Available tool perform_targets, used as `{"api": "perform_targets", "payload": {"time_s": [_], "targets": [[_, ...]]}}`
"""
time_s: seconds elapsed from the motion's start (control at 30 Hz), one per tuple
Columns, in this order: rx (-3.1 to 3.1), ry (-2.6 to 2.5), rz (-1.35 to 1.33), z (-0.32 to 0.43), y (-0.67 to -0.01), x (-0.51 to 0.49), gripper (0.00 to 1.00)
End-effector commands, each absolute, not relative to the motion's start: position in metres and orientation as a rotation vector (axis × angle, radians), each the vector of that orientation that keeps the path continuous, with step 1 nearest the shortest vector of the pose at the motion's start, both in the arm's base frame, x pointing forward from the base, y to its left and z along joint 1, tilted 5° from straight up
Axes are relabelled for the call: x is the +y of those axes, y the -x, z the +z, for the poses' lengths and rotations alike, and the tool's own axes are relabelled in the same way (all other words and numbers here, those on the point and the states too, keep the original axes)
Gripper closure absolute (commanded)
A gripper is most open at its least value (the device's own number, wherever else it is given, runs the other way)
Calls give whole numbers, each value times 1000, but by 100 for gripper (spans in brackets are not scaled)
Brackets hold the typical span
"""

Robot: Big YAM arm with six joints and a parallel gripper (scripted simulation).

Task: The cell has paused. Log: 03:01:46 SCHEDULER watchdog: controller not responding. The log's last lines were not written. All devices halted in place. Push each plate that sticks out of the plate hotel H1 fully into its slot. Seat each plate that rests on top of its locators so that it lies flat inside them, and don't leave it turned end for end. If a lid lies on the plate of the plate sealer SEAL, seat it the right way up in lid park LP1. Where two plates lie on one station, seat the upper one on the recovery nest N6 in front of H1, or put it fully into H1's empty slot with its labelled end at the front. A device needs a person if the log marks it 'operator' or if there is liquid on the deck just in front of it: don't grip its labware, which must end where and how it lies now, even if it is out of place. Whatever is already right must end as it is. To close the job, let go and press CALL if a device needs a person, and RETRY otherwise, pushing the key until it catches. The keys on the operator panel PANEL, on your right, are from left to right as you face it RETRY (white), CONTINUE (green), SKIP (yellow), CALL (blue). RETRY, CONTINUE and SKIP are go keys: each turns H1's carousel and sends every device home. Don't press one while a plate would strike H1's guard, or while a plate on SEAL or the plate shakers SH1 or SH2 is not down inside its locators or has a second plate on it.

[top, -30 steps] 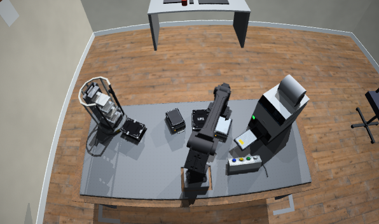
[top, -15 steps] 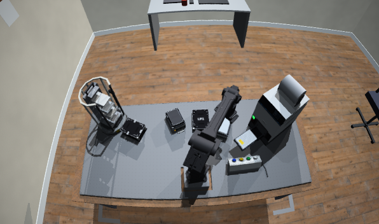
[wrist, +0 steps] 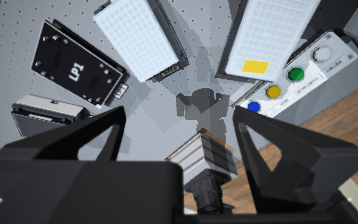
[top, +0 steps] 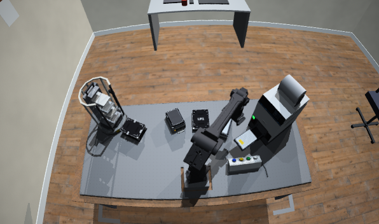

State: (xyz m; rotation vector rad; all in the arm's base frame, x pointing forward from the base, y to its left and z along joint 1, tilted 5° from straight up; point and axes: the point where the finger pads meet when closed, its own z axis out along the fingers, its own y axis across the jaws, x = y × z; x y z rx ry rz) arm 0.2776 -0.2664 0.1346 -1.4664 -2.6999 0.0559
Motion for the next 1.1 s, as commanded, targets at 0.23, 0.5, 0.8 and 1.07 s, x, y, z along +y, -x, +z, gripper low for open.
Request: {"api": "perform_targets", "payload": {"time_s": [0.23, 0.5, 0.8, 1.07], "targets": [[-2753, 1480, 84, 149, -278, -321, 0], [-2750, 1479, 86, 149, -268, -339, 0], [-2739, 1472, 84, 150, -251, -365, 0], [-2815, 1275, 64, 144, -253, -357, 0]]}}
